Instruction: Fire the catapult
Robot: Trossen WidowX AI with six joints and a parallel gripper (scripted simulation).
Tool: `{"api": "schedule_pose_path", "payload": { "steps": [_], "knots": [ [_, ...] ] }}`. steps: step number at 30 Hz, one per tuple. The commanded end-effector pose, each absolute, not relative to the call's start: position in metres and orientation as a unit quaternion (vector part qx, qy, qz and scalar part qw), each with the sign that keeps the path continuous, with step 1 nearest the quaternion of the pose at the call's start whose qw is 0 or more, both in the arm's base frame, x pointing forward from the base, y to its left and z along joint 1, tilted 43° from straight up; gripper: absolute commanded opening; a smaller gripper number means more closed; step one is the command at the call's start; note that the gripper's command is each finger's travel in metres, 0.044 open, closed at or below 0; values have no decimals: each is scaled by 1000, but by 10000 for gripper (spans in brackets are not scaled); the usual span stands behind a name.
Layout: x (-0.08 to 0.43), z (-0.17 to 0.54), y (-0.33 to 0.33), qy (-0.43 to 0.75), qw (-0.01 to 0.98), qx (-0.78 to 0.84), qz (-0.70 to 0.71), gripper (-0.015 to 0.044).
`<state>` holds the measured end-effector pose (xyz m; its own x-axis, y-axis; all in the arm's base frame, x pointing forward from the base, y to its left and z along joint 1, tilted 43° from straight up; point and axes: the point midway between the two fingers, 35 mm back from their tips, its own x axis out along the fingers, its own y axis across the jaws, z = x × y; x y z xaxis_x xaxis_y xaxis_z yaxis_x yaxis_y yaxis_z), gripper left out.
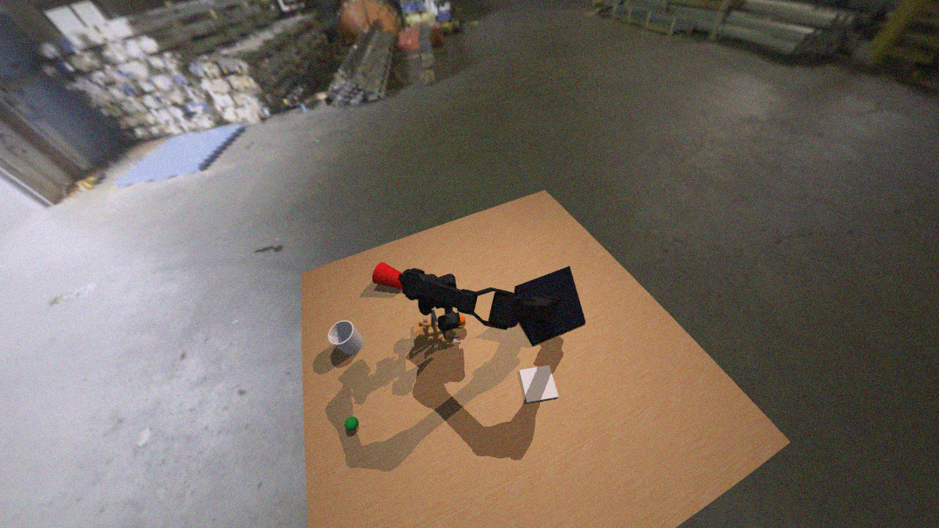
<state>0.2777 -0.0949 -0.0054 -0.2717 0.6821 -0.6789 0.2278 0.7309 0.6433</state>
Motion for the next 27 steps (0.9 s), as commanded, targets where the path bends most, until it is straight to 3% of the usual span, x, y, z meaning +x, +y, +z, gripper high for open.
{"api": "schedule_pose_path", "payload": {
  "steps": [1, 6, 27],
  "knots": [
    [272, 42, -136, 751, 566, 285, 188, 440],
    [287, 22, -130, 742, 576, 293, 176, 440],
    [458, 16, -199, 522, 779, 346, 21, 440]
  ]
}}
